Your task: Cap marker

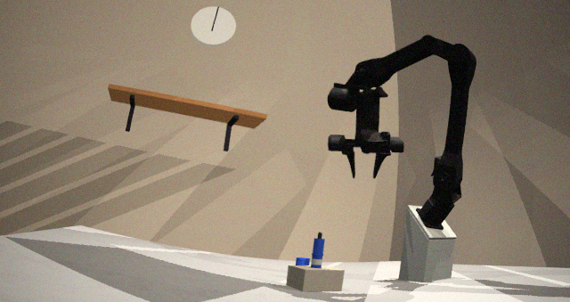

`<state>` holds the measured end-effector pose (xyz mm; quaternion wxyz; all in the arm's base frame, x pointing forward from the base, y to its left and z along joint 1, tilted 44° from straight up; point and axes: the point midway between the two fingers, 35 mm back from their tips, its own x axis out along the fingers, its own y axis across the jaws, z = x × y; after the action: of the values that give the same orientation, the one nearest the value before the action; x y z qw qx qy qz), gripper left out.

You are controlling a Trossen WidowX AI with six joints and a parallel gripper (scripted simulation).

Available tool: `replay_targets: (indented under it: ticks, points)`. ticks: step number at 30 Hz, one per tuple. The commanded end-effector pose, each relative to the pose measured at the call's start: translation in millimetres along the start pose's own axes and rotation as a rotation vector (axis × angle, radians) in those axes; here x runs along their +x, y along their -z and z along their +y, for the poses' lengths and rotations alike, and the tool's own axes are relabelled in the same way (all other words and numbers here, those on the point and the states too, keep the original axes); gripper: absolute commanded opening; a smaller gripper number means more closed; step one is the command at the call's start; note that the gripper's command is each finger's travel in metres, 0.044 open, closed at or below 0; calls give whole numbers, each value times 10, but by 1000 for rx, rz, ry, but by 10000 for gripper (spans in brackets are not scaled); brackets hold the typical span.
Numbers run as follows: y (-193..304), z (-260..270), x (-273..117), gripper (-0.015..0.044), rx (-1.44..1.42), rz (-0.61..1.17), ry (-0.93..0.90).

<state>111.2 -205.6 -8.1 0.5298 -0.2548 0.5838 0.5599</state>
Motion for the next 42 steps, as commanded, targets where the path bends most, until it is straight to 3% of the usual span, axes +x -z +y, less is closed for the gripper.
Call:
replay_targets:
  ticks: [1,11,17,21,42]
  points:
    - [-361,-440,141,244,-52,-110,55]
    - [-1645,-1256,550,244,-183,-469,105]
    - [-1683,-1270,582,244,-185,-476,104]
    - [-1843,-1319,862,244,-186,-477,104]
    - [-1998,-1368,1140,244,-185,-474,102]
